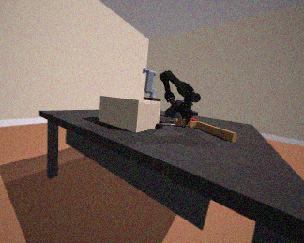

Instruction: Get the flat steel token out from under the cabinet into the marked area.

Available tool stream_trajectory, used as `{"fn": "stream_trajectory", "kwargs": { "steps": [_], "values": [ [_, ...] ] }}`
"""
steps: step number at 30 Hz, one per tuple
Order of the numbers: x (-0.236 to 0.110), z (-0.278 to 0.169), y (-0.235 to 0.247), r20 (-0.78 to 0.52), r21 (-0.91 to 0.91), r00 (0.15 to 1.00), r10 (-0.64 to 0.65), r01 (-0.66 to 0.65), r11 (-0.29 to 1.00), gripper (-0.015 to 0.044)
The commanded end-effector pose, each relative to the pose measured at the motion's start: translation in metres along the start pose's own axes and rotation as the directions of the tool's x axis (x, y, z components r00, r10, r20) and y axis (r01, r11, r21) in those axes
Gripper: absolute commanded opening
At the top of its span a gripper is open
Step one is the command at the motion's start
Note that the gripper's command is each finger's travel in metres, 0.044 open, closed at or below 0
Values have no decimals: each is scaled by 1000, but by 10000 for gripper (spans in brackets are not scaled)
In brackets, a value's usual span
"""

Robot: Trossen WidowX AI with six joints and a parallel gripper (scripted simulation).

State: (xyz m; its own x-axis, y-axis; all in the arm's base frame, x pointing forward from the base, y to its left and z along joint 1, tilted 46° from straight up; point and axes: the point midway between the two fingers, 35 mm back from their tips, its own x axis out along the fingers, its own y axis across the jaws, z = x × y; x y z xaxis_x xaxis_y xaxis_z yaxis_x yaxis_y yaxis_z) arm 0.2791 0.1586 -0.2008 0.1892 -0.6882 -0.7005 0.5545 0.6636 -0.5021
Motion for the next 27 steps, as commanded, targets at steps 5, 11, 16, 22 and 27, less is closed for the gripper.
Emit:
{"fn": "stream_trajectory", "kwargs": {
  "steps": [5, 11, 16, 22, 27],
  "values": [
    [0, 23, 0, 1, 11, 1000, 0, 0, 1000, 0],
    [0, 36, 0, 2, 11, 1000, -1, 1, 1000, 0],
    [1, 47, 0, 3, 11, 1000, -1, 1, 1000, 0],
    [1, 61, 0, 3, 11, 1000, -2, 2, 1000, 0],
    [1, 72, 0, 4, 12, 1000, -2, 2, 1000, 0]
  ]
}}
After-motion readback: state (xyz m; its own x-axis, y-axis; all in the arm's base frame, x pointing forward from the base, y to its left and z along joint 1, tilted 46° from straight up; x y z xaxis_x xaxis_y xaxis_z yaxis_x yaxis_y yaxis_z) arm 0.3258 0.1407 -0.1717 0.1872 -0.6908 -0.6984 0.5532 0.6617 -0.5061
